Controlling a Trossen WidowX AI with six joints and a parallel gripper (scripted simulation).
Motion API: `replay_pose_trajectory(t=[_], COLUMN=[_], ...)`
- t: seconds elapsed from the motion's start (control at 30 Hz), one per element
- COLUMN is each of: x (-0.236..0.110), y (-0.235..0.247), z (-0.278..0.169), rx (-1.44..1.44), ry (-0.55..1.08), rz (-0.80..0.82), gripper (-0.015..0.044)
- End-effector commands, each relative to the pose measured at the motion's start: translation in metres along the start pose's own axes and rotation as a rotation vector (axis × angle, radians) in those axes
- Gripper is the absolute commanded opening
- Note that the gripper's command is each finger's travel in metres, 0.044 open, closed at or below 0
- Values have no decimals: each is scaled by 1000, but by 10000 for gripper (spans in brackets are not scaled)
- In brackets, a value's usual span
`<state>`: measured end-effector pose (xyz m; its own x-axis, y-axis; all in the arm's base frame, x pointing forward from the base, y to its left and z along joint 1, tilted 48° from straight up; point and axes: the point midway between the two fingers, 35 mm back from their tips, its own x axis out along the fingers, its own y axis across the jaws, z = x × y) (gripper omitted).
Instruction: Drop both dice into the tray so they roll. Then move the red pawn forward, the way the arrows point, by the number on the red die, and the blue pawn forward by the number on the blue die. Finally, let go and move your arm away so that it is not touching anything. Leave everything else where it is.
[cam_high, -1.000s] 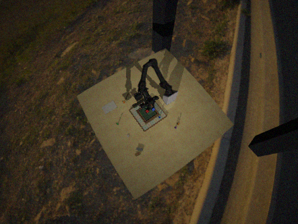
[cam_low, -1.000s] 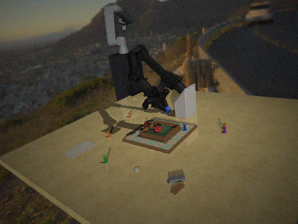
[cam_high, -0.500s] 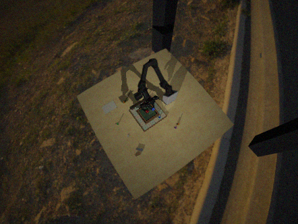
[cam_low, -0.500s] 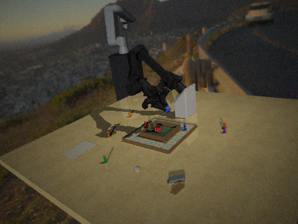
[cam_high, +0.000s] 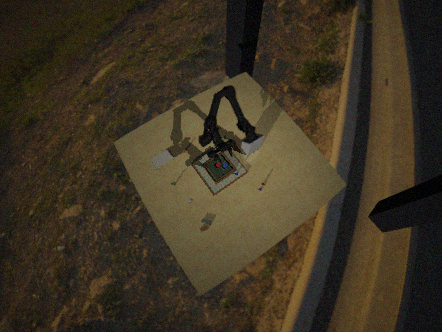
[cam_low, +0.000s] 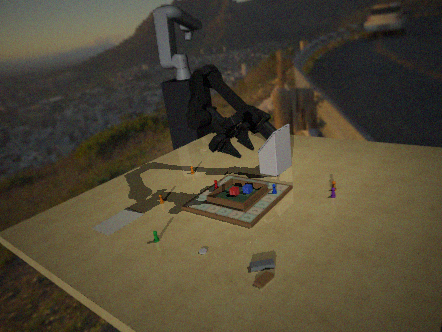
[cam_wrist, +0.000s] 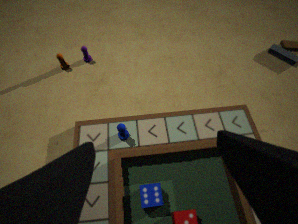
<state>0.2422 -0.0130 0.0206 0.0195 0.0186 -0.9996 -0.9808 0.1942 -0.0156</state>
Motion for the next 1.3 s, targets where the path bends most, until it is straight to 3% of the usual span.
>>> replay_pose_trajectory(t=[0.0,0.2,0.37,0.47,0.53,0.63,0.83,0.93,1.27], x=[-3,32,45,45,45,33,-23,-41,-42], y=[2,7,2,1,5,-3,-16,-17,-14], z=[3,-13,-18,-18,-16,-31,-108,-135,-137], rx=[15,48,-4,-7,-1,157,846,1103,1121], ry=[12,466,830,843,761,760,757,756,756], rz=[9,88,-10,-17,23,-49,-366,-492,-501], gripper=[440,440,440,440,440,361,204,200,200])
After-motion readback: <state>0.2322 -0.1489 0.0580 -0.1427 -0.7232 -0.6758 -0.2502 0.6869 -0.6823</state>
